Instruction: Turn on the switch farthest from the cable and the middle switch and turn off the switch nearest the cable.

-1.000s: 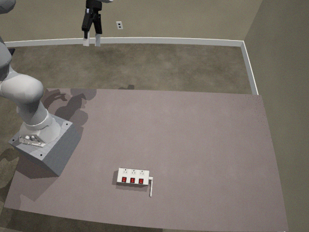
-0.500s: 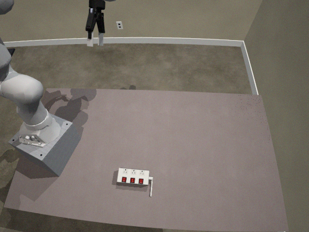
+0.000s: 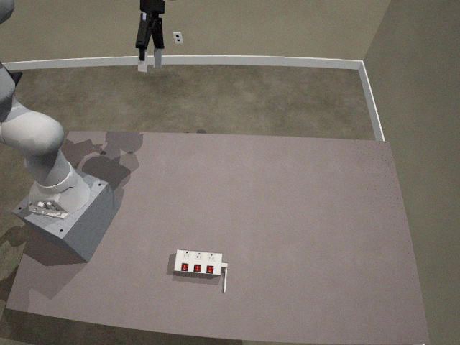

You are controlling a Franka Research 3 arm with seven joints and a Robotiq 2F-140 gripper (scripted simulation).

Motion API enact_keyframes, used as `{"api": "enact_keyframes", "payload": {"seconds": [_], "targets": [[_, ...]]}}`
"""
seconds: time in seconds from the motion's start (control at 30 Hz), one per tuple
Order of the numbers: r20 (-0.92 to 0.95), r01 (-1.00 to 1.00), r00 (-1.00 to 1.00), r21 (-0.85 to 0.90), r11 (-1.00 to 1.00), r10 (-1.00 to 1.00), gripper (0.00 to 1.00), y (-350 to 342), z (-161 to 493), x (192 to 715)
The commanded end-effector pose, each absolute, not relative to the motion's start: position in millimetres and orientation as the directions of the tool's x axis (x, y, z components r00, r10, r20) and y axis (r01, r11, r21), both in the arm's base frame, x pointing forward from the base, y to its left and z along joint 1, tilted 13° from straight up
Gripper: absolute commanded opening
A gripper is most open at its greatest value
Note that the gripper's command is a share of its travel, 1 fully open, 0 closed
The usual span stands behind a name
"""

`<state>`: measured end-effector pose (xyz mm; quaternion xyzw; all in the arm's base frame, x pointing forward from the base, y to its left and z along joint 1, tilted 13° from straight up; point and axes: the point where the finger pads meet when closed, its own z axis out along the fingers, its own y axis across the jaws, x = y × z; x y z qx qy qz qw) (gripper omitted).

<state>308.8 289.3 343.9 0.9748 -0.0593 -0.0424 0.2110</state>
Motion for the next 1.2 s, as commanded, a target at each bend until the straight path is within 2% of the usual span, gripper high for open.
{"api": "enact_keyframes", "payload": {"seconds": [0.0,0.57,0.6,1.17], "targets": [[-0.071,-0.048,0.994,0.406,-0.913,-0.083,1.00,293,343,311],[-0.071,-0.048,0.994,0.406,-0.913,-0.083,1.00,293,343,311],[-0.077,-0.025,0.995,0.349,-0.937,-0.056,1.00,271,348,344],[-0.077,-0.025,0.995,0.349,-0.937,-0.056,1.00,271,348,344]]}}
